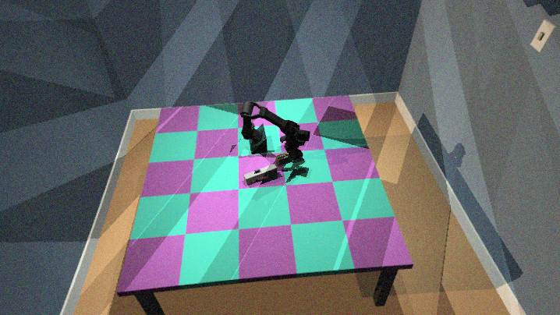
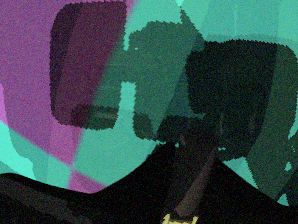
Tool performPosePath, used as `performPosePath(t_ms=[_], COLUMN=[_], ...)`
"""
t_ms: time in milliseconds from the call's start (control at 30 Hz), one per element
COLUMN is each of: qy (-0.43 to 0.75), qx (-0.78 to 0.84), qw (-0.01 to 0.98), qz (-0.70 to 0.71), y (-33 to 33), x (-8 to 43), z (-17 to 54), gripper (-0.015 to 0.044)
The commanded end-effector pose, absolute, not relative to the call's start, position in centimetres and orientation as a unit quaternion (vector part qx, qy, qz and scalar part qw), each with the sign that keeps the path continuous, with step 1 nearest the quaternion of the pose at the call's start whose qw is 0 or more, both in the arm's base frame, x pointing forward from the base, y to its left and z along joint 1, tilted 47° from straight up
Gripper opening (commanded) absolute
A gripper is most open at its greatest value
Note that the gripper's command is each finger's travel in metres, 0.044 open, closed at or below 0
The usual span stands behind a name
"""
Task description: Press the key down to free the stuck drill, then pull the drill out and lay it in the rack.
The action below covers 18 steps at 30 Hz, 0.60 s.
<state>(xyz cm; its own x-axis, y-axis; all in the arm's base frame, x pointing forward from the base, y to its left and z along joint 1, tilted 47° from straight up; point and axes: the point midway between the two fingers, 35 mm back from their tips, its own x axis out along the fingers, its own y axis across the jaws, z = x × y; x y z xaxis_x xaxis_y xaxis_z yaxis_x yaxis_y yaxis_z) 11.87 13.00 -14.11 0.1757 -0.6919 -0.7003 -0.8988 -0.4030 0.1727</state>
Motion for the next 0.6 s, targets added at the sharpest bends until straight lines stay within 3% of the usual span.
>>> performPosePath(t_ms=[0, 567], qy=[0.528, 0.528], qx=[-0.755, -0.755], qw=[0.138, 0.138], qz=[0.363, 0.362], y=[12.29, 12.10], x=[12.06, 12.16], z=[-14.40, -14.35], gripper=[0.0000, 0.0000])
